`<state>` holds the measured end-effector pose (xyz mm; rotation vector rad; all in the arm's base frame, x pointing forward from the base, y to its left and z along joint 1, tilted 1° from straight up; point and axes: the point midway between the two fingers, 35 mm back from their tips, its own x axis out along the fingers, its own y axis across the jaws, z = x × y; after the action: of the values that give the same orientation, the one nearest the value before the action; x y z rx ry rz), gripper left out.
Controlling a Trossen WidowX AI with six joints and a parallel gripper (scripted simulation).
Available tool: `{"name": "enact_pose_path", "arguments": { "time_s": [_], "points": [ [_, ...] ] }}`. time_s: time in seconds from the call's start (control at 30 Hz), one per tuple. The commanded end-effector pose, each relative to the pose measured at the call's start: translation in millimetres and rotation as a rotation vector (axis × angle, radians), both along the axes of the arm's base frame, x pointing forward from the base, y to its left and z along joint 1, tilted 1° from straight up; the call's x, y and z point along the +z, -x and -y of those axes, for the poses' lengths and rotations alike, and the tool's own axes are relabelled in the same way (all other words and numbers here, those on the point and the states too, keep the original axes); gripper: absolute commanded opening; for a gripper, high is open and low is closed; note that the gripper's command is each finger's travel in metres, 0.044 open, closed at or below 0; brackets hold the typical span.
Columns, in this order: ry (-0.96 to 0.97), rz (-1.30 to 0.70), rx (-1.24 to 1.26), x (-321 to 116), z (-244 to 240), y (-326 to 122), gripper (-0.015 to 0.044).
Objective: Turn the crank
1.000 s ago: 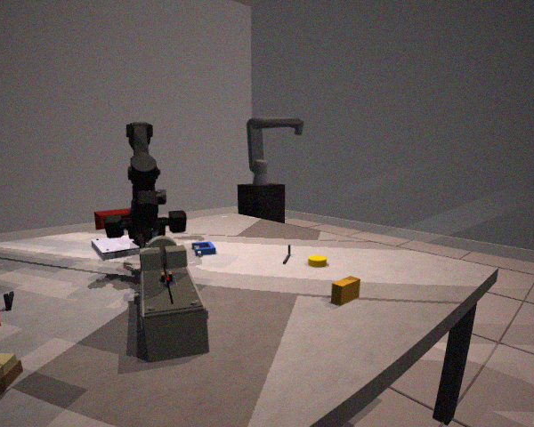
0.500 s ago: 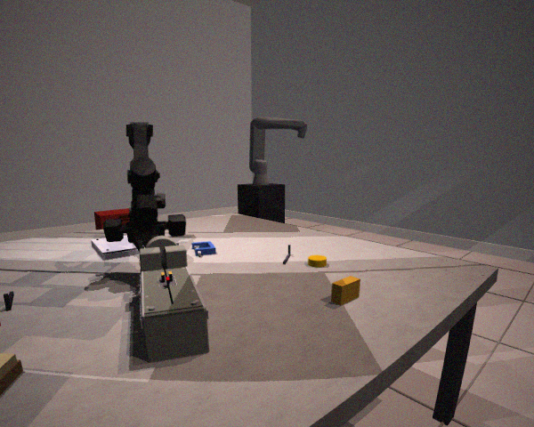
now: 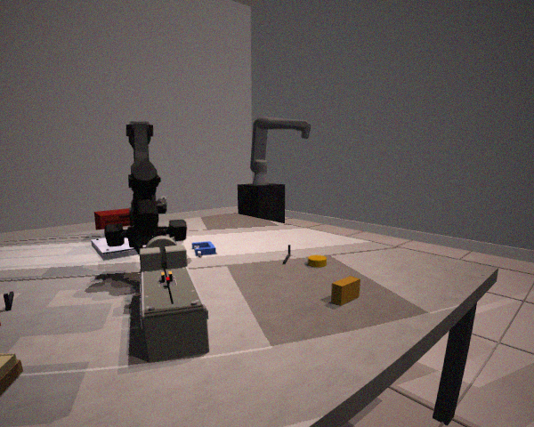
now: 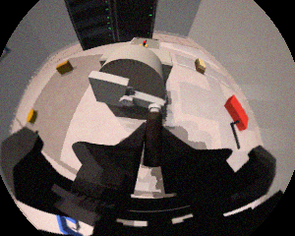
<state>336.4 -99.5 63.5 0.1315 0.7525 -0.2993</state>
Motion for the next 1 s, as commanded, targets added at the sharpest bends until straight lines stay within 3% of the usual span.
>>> {"name": "enact_pose_path", "arguments": {
  "time_s": [0.0, 0.97],
  "points": [
    [-0.007, -0.014, -0.001, -9.2, -2.6, -1.3, 0.0],
    [-0.007, -0.014, -0.001, -12.3, -6.5, -2.6, 0.0]
  ]
}}
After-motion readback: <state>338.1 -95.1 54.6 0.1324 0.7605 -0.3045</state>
